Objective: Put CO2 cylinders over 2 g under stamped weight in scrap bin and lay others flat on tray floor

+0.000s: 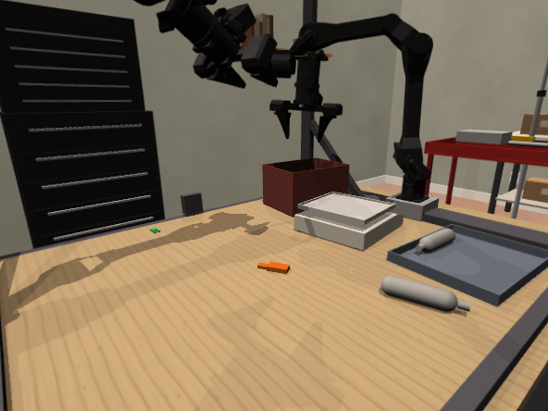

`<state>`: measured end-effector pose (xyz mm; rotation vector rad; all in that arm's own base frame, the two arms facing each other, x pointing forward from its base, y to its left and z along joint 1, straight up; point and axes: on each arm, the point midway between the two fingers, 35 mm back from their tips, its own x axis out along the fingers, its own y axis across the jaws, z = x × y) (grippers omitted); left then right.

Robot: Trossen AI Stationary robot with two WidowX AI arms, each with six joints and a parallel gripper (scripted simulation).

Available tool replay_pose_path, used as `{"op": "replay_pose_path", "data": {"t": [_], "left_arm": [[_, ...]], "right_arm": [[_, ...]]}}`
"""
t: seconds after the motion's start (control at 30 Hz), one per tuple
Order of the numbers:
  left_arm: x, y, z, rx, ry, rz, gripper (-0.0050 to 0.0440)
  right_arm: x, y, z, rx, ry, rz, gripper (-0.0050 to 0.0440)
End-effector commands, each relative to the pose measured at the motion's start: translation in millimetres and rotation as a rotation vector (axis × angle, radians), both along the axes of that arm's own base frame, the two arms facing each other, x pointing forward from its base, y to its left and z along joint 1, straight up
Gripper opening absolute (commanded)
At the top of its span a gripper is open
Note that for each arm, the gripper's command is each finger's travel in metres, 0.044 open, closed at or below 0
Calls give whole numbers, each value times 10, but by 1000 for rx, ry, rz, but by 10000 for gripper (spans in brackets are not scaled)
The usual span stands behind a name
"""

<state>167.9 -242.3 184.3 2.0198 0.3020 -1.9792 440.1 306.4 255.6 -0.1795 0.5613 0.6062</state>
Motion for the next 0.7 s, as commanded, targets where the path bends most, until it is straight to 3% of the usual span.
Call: {"op": "replay_pose_path", "data": {"t": [0.0,0.03,0.1,0.23,0.43,0.6,0.67], "left_arm": [[301,212,39,-68,-26,196,440],[377,269,35,-79,-31,247,440],[377,269,35,-79,-31,247,440],[723,615,19,-131,-64,482,440],[1085,1175,-1,-193,-118,787,440],[1326,1444,-137,-200,-115,1033,440],[1326,1444,-137,-200,-115,1033,440]], "right_arm": [[27,-579,211,27,-49,-89,440],[29,-709,194,27,-49,-111,440],[29,-709,194,27,-49,-111,440],[-16,-1326,89,23,-49,-221,440],[-178,-1997,-80,19,-49,-350,440],[-316,-2348,-198,17,-48,-423,440],[-316,-2348,-198,17,-48,-423,440]]}}
